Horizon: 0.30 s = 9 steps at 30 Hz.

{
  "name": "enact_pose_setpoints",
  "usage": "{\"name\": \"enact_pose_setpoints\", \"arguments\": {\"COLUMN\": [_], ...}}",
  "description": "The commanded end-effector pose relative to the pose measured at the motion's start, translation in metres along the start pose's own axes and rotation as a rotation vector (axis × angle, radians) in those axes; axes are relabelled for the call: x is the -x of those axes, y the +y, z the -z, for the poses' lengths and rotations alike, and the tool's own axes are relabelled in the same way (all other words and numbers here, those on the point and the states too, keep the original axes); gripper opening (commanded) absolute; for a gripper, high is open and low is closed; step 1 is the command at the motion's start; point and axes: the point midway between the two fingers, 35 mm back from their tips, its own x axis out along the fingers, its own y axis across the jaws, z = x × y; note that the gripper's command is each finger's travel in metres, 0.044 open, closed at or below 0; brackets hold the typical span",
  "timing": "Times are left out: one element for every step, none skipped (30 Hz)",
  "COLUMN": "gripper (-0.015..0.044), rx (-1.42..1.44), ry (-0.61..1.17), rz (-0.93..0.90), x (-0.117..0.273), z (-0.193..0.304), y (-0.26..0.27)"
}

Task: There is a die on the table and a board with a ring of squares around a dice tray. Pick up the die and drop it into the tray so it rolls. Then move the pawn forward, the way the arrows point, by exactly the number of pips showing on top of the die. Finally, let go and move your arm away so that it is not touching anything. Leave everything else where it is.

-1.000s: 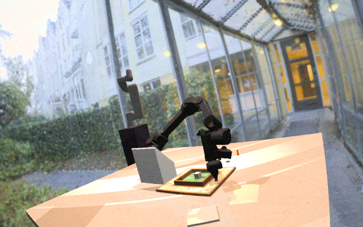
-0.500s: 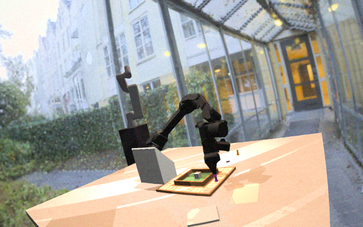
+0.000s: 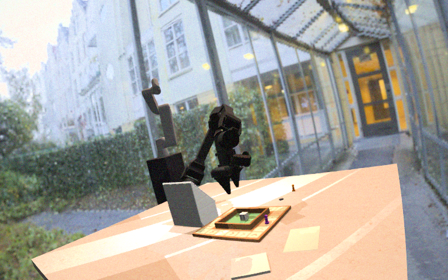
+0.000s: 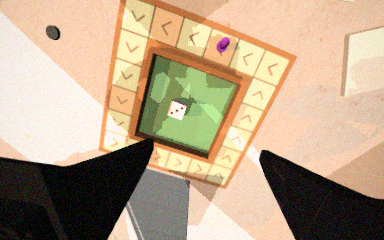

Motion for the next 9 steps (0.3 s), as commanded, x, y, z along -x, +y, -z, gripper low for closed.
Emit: {"name": "enact_pose_setpoints", "arguments": {"gripper": [0.0440,0.0440,0.0440,0.0440,0.0440,0.0440,0.0440,0.0440,0.0440], "rx": [-0.167,-0.035,-0.035,-0.035,-0.035,-0.035,-0.035,-0.035,-0.035], "ry": [0.019,0.001,0.001,0.001,0.001,0.001,0.001,0.001,0.001], "rz": [-0.016,0.000,0.000,0.000,0.000,0.000,0.000,0.000,0.000], "x": [0.012,0.005,0.005,0.005,0.005,0.005,0.005,0.005,0.005], "z": [0.063,0.013,0.013,0.013,0.013,0.013,0.013,0.013,0.013], "y": [0.030,0.005,0.005,0.005,0.005,0.005,0.005,0.005,0.005]}}
